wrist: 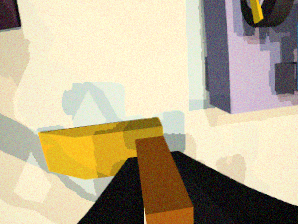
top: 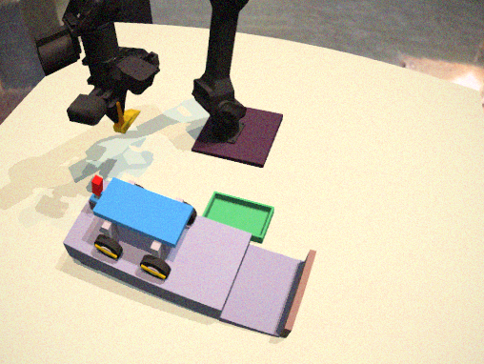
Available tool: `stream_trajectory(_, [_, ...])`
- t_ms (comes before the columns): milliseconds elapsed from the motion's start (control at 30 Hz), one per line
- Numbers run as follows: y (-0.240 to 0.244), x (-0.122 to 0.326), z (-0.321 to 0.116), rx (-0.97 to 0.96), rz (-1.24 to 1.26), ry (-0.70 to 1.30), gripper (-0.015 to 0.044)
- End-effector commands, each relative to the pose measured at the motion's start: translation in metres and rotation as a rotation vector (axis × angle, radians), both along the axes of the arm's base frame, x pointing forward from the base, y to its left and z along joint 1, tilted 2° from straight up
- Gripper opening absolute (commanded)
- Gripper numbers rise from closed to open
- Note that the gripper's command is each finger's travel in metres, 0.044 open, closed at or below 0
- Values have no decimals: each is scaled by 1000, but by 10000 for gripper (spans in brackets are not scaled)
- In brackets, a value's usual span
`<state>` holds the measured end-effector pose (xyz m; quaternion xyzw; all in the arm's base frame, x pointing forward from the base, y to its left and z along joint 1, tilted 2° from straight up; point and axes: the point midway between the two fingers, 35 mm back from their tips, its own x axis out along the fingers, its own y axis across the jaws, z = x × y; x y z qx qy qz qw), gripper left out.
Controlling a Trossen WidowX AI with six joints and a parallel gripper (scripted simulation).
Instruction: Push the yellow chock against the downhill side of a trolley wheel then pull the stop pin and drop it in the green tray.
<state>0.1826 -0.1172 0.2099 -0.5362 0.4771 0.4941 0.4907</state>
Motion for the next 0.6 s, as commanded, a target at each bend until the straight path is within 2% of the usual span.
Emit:
stream_trajectory(0, [14, 2, -1, 2, -1, 0, 0])
stream_trajectory(567, [68, 15, -5, 7, -1, -1, 0])
